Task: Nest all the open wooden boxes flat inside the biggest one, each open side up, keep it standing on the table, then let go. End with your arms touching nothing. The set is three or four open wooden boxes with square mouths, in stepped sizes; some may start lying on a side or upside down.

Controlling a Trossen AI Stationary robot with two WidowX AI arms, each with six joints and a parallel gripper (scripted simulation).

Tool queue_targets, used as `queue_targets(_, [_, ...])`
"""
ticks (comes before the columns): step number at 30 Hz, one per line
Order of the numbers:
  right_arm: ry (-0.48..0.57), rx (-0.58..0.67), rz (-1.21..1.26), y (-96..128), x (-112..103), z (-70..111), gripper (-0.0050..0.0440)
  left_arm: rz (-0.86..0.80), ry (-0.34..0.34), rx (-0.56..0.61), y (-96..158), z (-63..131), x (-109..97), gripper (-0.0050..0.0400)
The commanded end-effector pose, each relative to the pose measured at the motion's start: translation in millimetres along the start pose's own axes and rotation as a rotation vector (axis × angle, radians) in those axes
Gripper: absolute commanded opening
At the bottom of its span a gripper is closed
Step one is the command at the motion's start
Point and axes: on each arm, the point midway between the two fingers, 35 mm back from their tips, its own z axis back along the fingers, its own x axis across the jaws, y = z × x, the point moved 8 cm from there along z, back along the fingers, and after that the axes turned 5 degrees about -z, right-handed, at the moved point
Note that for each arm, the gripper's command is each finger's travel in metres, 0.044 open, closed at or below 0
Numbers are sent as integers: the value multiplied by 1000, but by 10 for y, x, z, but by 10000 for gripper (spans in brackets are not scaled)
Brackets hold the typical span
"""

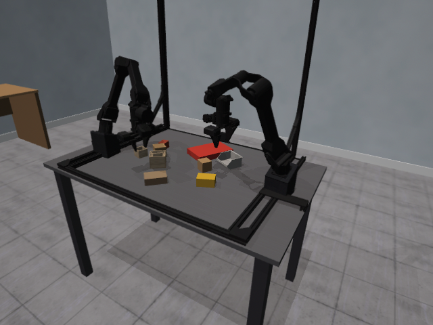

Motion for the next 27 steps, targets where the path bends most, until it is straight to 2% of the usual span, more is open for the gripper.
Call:
queue_targets(1, [-4,-7,-126,-19,64,38,0,1,0,0,-2,1,2,400])
queue_targets(27, [-3,-3,-817,-36,327,119,0,1,0,0,-2,1,2,400])
